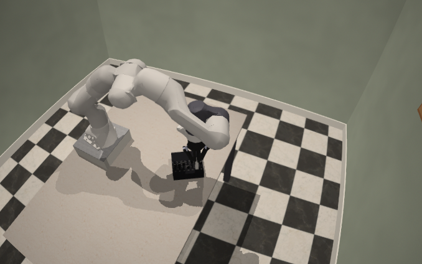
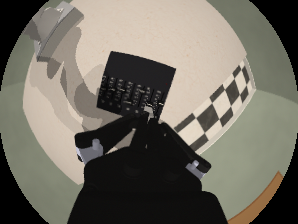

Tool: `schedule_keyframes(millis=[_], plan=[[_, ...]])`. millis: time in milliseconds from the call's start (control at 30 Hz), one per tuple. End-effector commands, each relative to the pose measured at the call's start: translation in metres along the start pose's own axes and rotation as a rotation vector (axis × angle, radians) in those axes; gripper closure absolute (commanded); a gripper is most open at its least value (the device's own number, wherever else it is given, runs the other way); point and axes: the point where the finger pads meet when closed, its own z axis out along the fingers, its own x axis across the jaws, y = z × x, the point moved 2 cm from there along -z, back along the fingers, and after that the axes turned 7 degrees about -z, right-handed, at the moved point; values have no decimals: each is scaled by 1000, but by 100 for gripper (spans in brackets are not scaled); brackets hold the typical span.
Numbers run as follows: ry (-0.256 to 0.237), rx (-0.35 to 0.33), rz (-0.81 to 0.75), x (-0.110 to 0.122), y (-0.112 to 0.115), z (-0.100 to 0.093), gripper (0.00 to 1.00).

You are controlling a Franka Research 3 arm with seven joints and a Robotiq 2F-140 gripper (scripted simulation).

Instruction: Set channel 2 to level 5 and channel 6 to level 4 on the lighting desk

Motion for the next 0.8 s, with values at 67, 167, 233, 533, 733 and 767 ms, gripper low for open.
schedule_keyframes(millis=[67,167,233,533,733,767], plan=[[1,0,8,1,-4,0,100],[1,0,8,1,-4,0,100],[1,0,8,1,-5,0,100],[1,0,8,1,-5,0,100],[1,0,8,1,-5,0,100],[1,0,8,1,-5,0,100]])
